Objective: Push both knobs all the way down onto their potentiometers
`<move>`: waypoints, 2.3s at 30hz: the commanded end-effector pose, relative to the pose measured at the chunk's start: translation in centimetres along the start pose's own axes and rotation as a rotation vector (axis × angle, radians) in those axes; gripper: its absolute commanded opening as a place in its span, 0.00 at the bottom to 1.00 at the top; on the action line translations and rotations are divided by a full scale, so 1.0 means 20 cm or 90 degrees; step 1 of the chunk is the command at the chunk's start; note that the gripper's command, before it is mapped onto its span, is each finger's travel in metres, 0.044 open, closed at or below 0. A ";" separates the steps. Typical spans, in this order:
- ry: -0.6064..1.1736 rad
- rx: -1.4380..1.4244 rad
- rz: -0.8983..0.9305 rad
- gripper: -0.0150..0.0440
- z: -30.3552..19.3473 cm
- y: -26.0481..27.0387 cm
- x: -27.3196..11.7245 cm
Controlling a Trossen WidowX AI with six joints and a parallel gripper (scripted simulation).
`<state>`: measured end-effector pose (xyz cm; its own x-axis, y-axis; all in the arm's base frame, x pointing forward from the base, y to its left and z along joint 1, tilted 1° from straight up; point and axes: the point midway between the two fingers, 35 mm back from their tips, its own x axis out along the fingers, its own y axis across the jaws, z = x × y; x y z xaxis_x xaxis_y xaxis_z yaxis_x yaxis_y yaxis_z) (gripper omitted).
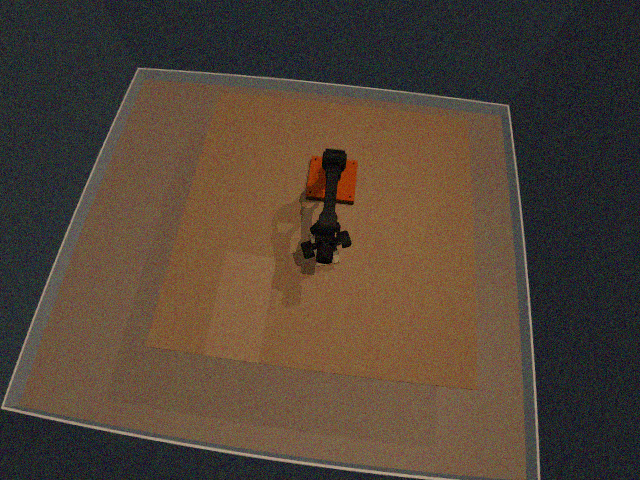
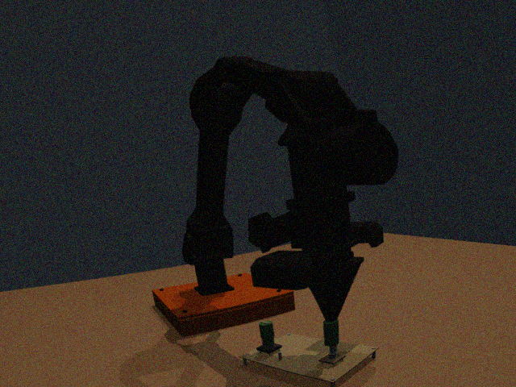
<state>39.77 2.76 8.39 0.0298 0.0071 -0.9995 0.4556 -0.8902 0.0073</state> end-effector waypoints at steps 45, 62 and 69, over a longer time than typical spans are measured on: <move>-0.002 0.002 0.002 0.25 0.00 0.00 0.05; -0.002 0.002 0.002 0.25 0.00 0.00 0.08; -0.002 0.002 0.002 0.25 0.00 0.00 0.10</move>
<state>39.65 2.75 7.70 0.0380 0.0075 -0.9992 0.4555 -0.8902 0.0106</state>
